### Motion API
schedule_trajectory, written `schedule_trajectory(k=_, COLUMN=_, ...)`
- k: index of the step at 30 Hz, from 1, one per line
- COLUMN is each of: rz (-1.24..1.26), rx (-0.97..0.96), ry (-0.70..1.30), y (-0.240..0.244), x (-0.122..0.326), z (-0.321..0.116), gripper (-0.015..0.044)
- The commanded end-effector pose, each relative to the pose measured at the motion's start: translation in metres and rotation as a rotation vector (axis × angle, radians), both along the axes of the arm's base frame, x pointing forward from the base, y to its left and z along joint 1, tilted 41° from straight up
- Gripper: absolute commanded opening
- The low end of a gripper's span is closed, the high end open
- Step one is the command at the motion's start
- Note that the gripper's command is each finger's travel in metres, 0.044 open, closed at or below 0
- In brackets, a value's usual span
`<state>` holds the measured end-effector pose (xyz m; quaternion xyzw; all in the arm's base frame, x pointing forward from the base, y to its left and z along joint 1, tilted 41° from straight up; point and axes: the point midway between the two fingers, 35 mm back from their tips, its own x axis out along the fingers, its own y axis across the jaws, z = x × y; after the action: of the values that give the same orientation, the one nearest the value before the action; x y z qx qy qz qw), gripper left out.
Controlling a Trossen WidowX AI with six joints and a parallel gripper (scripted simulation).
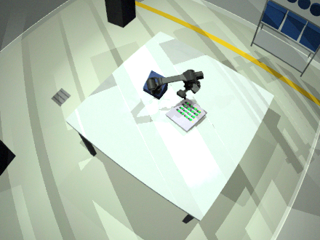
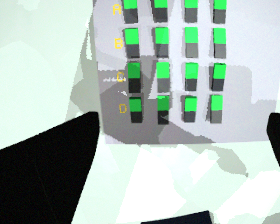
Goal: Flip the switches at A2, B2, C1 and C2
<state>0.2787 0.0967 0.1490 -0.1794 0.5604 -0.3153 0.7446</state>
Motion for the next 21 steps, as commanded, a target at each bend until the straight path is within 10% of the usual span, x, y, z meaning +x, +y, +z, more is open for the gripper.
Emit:
schedule_trajectory(k=1, rz=-0.001, rx=0.002, ry=0.001, y=-0.001, x=0.002, z=-0.002, gripper=0.0374)
schedule_trajectory(k=15, rz=-0.023, rx=0.007, ry=0.043, y=-0.082, x=0.088, z=-0.071, gripper=0.0006)
schedule_trajectory(k=21, rz=-0.028, rx=0.009, ry=0.048, y=-0.09, x=0.09, z=-0.079, gripper=0.0)
